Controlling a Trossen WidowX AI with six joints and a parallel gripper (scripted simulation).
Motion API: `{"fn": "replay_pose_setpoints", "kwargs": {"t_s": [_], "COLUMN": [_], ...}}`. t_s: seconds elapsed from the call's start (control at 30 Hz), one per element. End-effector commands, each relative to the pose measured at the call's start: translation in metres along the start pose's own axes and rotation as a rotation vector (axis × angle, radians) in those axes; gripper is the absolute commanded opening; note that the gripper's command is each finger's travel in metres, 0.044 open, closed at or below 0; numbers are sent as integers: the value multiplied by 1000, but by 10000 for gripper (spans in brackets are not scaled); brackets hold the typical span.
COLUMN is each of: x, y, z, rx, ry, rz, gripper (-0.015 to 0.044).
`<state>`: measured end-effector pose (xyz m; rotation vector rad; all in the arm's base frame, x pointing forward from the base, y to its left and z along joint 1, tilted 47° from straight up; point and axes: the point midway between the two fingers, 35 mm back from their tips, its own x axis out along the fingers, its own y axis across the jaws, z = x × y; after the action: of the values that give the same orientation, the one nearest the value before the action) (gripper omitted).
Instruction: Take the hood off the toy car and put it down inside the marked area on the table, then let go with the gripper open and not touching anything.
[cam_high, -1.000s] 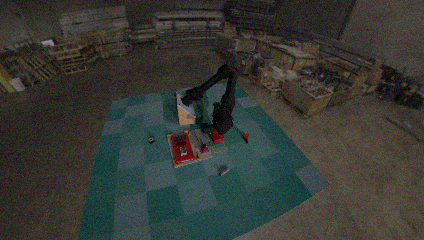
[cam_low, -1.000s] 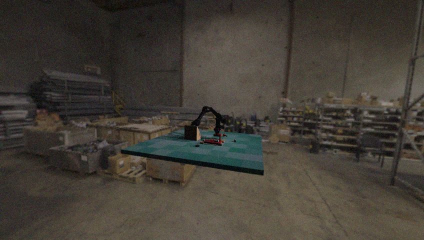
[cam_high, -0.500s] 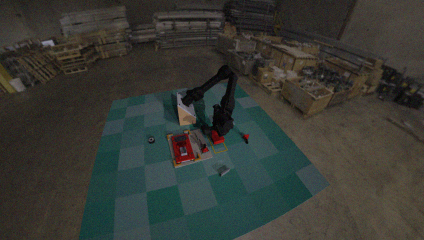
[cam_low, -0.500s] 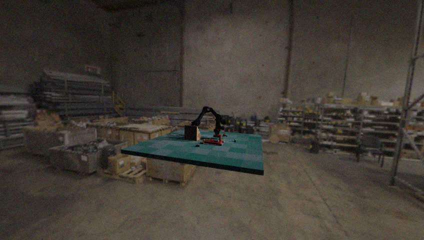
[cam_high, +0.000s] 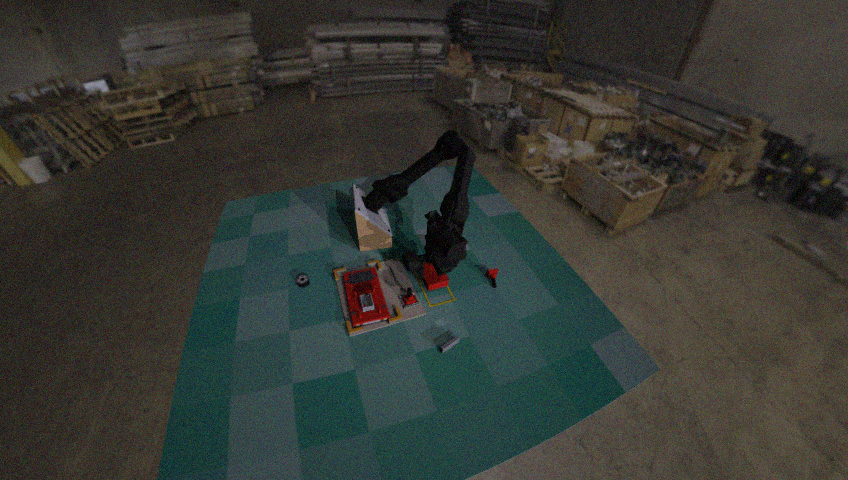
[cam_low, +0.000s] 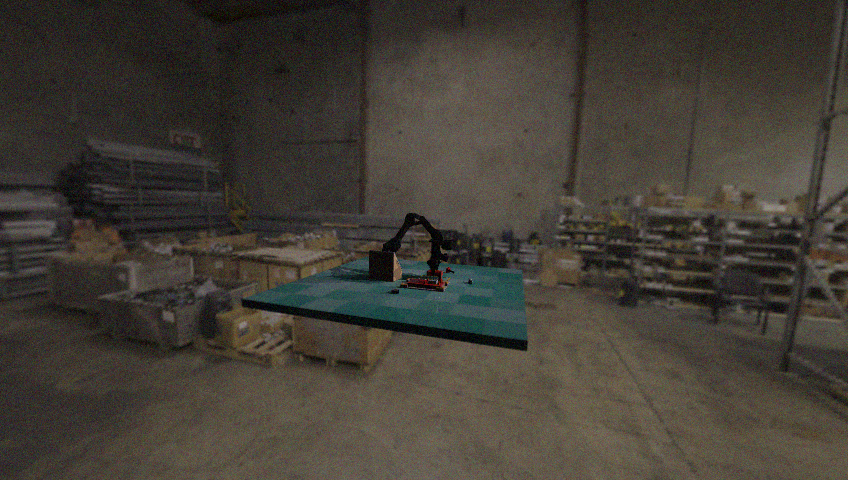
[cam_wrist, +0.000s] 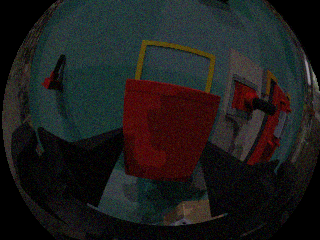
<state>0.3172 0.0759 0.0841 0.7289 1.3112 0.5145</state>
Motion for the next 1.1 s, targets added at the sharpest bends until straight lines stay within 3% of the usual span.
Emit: {"fn": "replay_pose_setpoints", "kwargs": {"t_s": [0.0,1.07], "x": [2,18], "y": [-2,-1], "z": [0,0], "rx": [6,6], "ry": [0,0], "rz": [-5,-4], "gripper": [0,0]}}
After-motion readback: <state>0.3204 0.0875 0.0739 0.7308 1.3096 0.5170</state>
